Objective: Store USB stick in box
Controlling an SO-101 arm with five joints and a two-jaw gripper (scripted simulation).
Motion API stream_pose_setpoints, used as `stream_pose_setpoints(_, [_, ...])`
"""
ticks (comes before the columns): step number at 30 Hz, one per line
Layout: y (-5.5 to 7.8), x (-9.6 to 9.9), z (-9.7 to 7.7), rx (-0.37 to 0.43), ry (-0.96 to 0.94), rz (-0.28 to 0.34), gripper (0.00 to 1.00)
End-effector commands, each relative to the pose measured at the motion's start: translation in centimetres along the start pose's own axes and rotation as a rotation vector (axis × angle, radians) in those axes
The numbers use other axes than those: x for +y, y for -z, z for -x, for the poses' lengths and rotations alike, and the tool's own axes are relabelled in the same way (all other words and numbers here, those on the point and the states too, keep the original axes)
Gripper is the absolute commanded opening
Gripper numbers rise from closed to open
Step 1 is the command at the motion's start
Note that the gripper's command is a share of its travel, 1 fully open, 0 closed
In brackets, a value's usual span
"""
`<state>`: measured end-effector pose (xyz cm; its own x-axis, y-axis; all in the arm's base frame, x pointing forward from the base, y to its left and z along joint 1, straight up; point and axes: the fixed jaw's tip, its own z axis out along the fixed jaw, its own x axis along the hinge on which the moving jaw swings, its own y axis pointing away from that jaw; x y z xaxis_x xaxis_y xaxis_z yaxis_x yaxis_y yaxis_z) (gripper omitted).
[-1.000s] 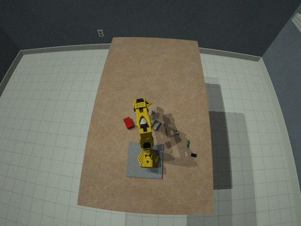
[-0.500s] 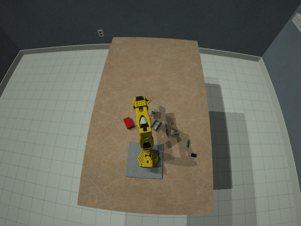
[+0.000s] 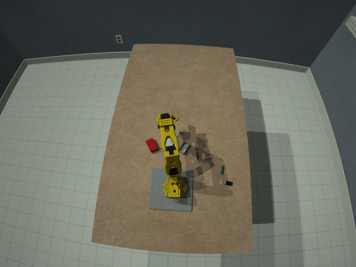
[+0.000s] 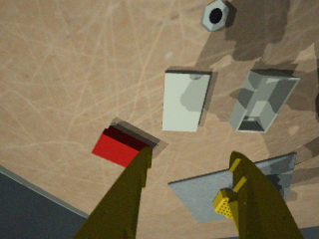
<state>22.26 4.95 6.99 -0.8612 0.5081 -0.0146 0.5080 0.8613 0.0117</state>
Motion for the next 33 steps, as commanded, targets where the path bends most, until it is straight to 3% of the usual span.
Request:
stream_pose_setpoints(1, [-0.13,0.09,-0.12,0.01,-0.003,-0.008,0.29])
stream_pose_setpoints(33, [-0.87,-0.09,-0.32,0.01,-0.003,-0.008,0.29])
